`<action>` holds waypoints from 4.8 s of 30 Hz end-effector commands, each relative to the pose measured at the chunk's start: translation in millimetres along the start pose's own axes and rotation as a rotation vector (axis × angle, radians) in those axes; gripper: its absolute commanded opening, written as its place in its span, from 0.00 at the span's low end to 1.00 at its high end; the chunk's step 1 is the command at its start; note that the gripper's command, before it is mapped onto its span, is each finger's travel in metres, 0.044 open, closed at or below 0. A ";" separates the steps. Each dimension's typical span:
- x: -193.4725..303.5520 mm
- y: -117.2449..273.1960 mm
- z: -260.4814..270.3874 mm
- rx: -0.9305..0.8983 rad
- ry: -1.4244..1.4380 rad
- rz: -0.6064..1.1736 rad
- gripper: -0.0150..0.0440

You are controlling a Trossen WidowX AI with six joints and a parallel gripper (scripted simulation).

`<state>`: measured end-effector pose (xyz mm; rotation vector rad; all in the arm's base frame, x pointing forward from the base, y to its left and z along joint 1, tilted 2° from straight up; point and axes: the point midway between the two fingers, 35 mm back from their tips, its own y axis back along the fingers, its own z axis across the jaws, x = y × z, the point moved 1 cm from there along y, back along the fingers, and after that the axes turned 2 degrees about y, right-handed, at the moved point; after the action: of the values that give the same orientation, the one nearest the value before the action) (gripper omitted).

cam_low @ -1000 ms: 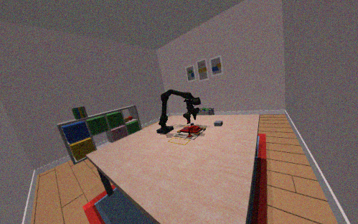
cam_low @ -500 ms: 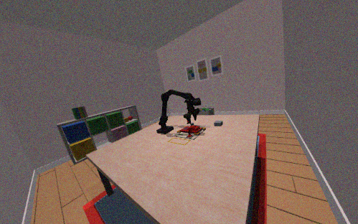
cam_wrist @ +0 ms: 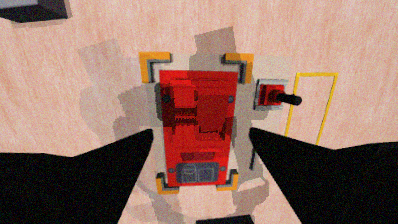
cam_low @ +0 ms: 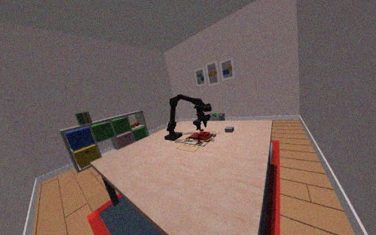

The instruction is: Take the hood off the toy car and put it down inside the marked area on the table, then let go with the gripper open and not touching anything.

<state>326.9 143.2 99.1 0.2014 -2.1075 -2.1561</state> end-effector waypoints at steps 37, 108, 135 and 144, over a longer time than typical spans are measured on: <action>1.9 -27.5 0.0 -0.002 -0.005 0.011 1.00; 3.2 -58.6 -0.4 -0.002 -0.005 0.011 1.00; 0.5 -50.3 -0.5 0.000 0.000 0.003 0.25; 0.3 -44.4 -0.4 0.000 0.000 0.003 0.25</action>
<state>325.6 143.5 50.4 0.1938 -2.1057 -2.1526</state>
